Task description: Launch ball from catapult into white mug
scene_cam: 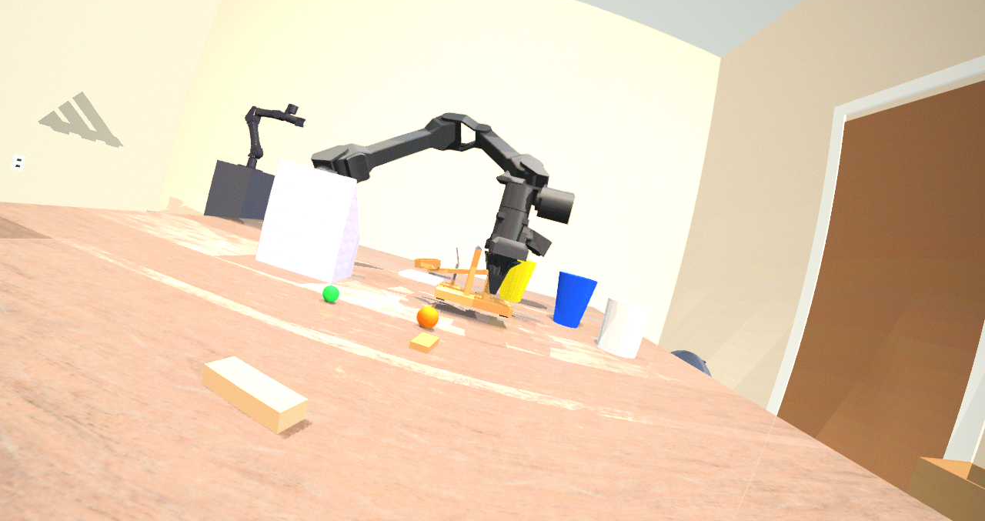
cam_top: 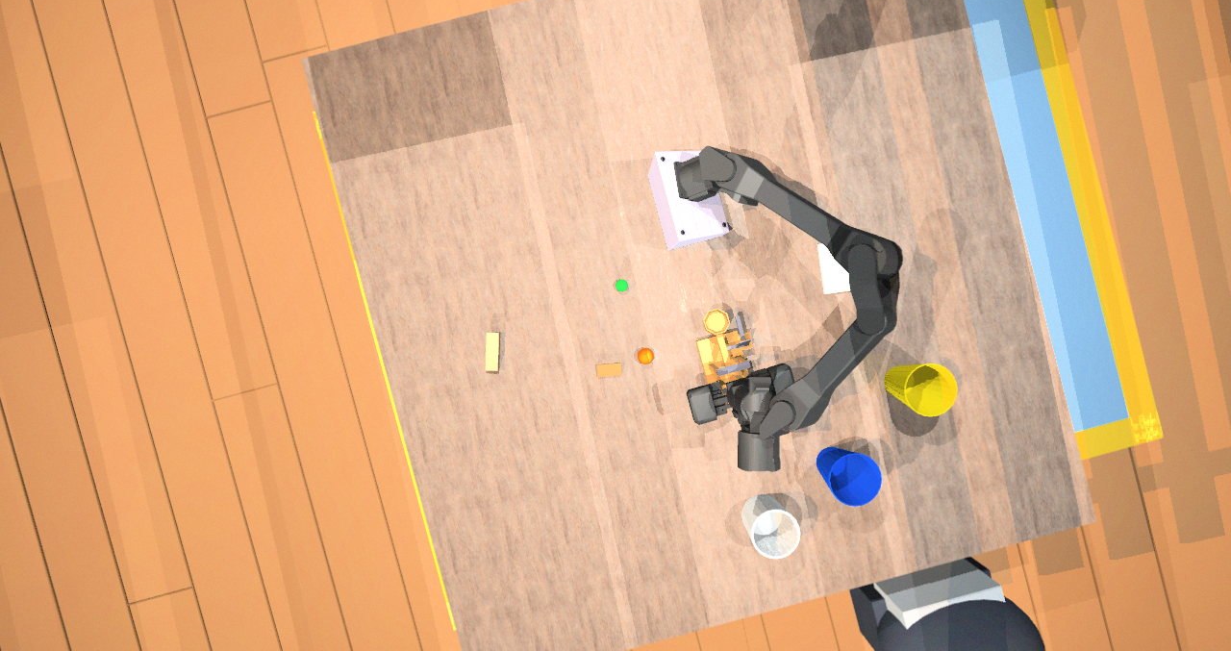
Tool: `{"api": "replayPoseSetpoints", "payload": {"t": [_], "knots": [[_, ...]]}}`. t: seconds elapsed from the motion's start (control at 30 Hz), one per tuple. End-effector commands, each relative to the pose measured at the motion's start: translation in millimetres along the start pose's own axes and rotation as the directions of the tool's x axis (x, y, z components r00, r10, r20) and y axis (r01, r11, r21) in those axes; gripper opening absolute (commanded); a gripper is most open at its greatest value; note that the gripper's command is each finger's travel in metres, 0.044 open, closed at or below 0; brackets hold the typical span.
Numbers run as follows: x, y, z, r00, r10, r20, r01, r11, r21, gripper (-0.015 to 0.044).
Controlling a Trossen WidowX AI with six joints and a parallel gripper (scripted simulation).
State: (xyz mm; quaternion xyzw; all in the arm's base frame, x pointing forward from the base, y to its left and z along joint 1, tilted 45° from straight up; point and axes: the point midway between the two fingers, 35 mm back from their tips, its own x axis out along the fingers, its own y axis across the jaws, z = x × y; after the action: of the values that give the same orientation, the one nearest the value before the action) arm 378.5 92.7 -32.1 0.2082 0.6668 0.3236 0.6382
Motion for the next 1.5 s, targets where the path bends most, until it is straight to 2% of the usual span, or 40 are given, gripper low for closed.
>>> {"api": "replayPoseSetpoints", "payload": {"t": [0.0, 0.4, 0.6, 1.03, 1.1, 1.17, 1.3, 1.4, 1.47], "knots": [[4.2, -3.0, -1.4, 1.0, 0.005, 0.005, -0.005, 1.0, 0.018, 0.0], [23.8, -2.3, -2.1, 1.0, 0.007, 0.005, -0.007, 1.0, 0.018, 0.0], [21.6, 0.7, -0.8, 1.0, 0.001, -0.001, -0.001, 1.0, 0.0, 0.0], [21.6, 0.7, -0.8, 1.0, 0.001, -0.001, -0.001, 1.0, 0.0, 0.0341], [11.4, 0.0, 0.5, 1.0, -0.001, 0.0, 0.001, 1.0, 0.001, 0.0394], [-18.5, -1.4, 2.3, 1.0, -0.004, -0.001, 0.004, 1.0, 0.002, 0.044], [-75.0, -0.6, -1.4, 1.0, -0.004, -0.004, 0.004, 1.0, 0.003, 0.044], [-77.6, -0.5, -1.8, 1.0, -0.004, -0.004, 0.004, 1.0, 0.003, 0.044], [-63.0, -5.4, -2.0, 1.0, 0.004, -0.003, -0.004, 1.0, 0.023, 0.044]]}}
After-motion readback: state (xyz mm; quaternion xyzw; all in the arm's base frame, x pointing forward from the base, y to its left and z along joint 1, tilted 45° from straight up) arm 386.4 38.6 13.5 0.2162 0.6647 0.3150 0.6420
